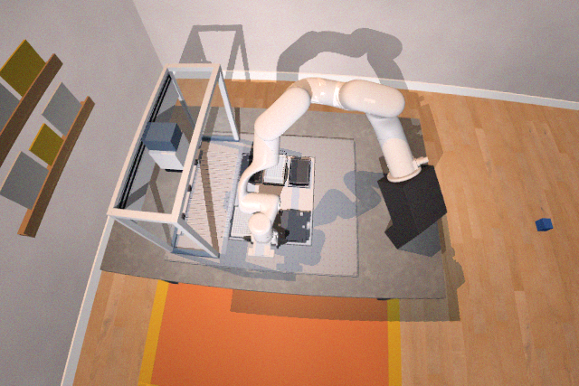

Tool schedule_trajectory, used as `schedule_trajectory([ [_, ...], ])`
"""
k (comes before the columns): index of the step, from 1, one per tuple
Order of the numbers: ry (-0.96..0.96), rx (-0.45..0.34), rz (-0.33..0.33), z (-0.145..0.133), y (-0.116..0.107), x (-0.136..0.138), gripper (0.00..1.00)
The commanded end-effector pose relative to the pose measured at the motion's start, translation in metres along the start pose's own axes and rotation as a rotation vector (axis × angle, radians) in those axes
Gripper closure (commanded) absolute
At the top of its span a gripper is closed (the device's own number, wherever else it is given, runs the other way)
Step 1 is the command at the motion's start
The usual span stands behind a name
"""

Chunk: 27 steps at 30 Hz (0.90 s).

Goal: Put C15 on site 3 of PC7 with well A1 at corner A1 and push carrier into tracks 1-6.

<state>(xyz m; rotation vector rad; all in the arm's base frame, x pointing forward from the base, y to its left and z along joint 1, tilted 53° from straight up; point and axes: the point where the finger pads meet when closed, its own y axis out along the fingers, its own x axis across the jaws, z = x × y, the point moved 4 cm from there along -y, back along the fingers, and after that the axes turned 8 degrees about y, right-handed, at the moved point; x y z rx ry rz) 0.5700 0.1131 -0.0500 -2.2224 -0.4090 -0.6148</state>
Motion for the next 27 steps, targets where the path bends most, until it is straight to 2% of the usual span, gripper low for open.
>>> schedule_trajectory([
  [1,0.0,0.003,-0.002,0.003,-0.002,0.001,0.0],
  [27,0.0,0.003,-0.002,0.019,-0.002,-0.002,0.0],
])
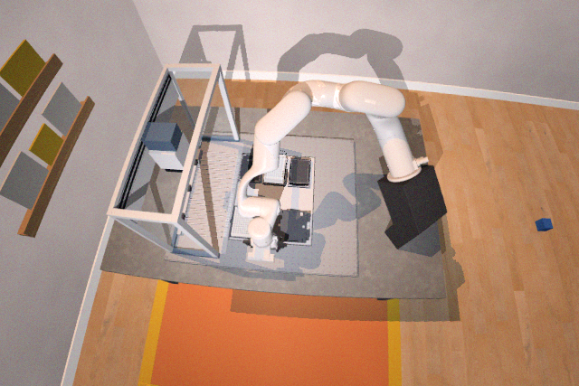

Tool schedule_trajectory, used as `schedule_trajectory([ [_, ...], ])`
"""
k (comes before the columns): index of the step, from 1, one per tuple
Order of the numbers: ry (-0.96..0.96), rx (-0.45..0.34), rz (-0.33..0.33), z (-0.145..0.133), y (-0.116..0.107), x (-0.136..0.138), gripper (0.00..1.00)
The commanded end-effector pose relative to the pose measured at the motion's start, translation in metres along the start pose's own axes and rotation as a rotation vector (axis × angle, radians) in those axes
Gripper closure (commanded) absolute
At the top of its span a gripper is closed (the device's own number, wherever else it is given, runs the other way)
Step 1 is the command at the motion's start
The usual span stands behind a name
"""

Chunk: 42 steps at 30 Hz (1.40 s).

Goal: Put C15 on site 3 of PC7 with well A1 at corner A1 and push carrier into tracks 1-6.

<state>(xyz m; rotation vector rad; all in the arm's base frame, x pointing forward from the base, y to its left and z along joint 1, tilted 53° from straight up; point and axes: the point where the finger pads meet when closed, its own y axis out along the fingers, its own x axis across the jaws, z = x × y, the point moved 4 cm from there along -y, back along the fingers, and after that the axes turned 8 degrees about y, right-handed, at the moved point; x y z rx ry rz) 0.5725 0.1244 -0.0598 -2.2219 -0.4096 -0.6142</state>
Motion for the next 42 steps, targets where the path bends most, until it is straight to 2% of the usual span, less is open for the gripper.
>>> schedule_trajectory([
  [1,0.0,0.002,-0.002,0.004,-0.001,0.001,0.0],
  [42,0.001,0.002,-0.002,0.028,-0.002,-0.003,0.0],
])
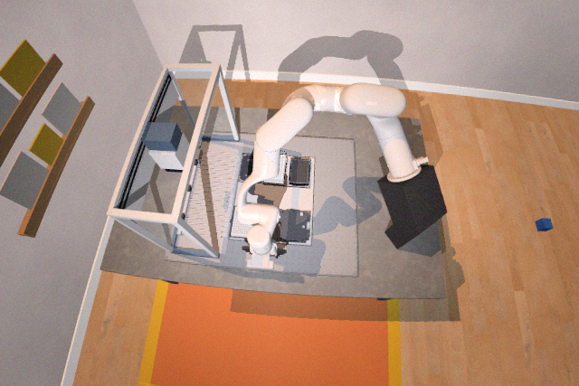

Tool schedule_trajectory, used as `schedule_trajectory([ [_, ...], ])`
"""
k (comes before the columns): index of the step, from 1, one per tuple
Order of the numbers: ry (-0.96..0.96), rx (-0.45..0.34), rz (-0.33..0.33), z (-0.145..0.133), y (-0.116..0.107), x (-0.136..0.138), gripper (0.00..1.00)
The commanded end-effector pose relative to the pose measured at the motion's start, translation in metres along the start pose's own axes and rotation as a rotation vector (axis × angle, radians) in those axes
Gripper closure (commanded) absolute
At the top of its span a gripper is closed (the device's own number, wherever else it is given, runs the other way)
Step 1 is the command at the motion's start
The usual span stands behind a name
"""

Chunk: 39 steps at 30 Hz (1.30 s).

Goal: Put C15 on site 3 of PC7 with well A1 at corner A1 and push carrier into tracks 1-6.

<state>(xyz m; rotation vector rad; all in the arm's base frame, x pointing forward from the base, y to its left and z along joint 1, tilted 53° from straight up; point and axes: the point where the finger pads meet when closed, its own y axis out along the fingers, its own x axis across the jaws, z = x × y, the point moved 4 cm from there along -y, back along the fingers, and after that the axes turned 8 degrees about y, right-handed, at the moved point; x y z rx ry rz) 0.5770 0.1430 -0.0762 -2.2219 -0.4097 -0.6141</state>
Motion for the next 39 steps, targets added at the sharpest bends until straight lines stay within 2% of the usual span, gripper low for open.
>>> schedule_trajectory([
  [1,0.001,0.002,-0.002,0.003,-0.002,0.001,0.0],
  [8,0.001,0.002,-0.002,0.004,-0.002,0.001,0.0],
  [39,0.001,0.002,-0.002,0.004,-0.047,0.001,0.0],
])
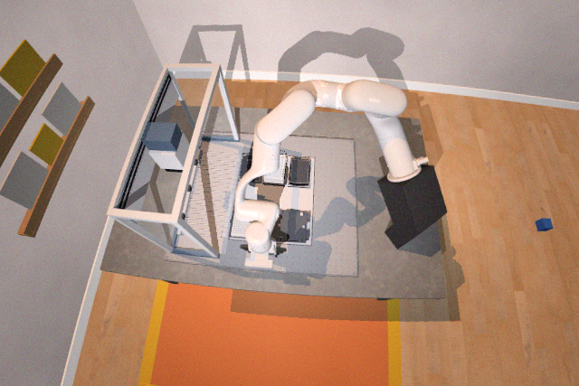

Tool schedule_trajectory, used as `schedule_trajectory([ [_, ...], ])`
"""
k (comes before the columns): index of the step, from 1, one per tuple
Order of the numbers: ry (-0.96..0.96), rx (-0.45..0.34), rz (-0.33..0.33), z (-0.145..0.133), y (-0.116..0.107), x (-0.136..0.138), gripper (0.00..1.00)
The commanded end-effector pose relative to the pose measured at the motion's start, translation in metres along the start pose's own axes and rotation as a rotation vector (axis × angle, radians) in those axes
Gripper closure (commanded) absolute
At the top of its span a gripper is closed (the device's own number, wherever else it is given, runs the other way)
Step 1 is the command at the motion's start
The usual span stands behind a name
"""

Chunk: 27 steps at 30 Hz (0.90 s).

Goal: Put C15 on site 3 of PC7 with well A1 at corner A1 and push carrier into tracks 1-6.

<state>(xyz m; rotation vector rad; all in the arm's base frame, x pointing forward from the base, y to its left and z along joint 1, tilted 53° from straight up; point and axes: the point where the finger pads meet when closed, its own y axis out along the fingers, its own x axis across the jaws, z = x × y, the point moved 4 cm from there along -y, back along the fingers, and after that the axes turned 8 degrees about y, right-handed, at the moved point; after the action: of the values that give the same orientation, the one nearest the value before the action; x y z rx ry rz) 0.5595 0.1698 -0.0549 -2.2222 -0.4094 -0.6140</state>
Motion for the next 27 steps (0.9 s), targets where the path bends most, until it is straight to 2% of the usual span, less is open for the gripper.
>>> schedule_trajectory([
  [1,0.001,0.003,-0.002,0.001,-0.01,0.001,0.0],
  [27,0.001,0.003,-0.002,0.001,-0.05,0.001,0.0],
])
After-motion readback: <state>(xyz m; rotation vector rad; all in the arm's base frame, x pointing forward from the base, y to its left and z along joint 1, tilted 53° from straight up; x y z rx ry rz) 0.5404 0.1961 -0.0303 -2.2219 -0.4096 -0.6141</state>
